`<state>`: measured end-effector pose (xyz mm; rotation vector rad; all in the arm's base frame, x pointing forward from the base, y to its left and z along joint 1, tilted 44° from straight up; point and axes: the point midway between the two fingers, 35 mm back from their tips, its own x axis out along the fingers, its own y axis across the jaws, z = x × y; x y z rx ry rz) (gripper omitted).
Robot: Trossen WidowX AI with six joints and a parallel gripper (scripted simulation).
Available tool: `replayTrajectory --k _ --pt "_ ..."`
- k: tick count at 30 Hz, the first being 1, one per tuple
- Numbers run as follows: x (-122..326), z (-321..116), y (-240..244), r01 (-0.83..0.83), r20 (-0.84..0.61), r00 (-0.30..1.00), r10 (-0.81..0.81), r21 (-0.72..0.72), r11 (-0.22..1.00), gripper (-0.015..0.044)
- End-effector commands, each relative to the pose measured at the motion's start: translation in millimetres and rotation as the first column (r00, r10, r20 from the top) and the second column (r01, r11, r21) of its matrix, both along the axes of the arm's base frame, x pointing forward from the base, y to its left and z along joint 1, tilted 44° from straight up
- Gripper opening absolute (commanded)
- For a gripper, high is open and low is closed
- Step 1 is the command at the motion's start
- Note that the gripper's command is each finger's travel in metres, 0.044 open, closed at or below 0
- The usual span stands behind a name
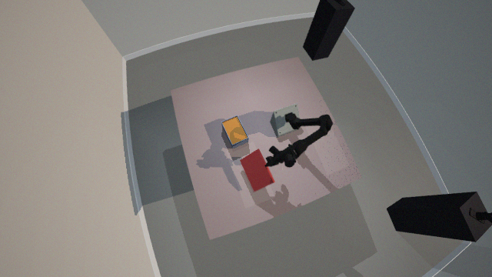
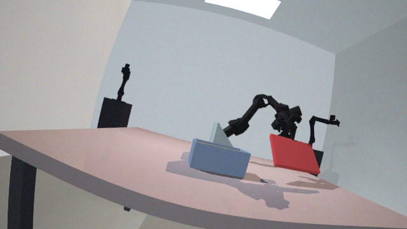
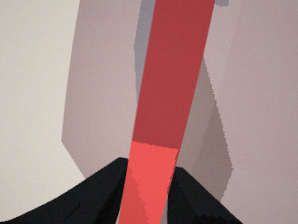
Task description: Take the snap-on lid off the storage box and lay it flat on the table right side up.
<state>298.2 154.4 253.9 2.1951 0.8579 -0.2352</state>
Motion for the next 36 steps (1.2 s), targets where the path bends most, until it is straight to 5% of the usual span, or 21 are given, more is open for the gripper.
replayTrajectory --k 1,36 --pt "1.3 -2.5 0.2 0.014 0.002 1.0 -0.014 0.001 1.0 0.0" --pt "1.4 -22.2 19.8 0.014 0.002 1.0 -0.014 0.003 1.0 0.0"
